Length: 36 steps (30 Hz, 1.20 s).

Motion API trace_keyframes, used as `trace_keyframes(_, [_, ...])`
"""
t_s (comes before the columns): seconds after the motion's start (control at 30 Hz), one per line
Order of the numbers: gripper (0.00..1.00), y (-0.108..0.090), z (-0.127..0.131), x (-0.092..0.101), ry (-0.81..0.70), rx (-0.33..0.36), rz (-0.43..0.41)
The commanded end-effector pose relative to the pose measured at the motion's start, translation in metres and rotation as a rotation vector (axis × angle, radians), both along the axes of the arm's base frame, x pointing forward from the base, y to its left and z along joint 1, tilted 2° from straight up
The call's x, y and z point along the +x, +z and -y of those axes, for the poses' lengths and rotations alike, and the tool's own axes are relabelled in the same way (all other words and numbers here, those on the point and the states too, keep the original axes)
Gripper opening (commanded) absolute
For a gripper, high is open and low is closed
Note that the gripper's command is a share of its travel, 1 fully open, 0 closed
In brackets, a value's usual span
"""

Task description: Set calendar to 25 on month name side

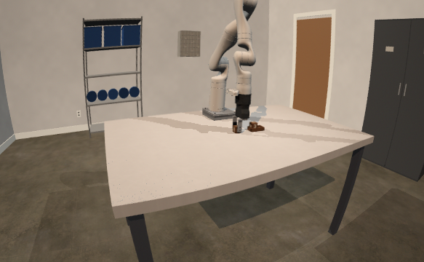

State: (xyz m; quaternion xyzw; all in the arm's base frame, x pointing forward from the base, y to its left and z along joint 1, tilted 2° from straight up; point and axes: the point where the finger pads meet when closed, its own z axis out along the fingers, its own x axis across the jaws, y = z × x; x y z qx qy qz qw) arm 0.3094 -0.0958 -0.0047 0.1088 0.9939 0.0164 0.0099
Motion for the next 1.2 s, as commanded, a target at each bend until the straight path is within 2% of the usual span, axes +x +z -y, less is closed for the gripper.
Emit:
trace_keyframes(0.0, [0.90, 0.0004, 0.0001, 0.0004, 0.000, 0.000, 0.001])
trace_keyframes(0.53, [0.90, 0.0004, 0.0001, 0.0004, 0.000, 0.000, 0.001])
trace_keyframes(0.57, [0.60, 0.0004, 0.0001, 0.0004, 0.000, 0.000, 0.001])
trace_keyframes(1.17, [0.60, 0.0004, 0.0001, 0.0004, 0.000, 0.000, 0.001])
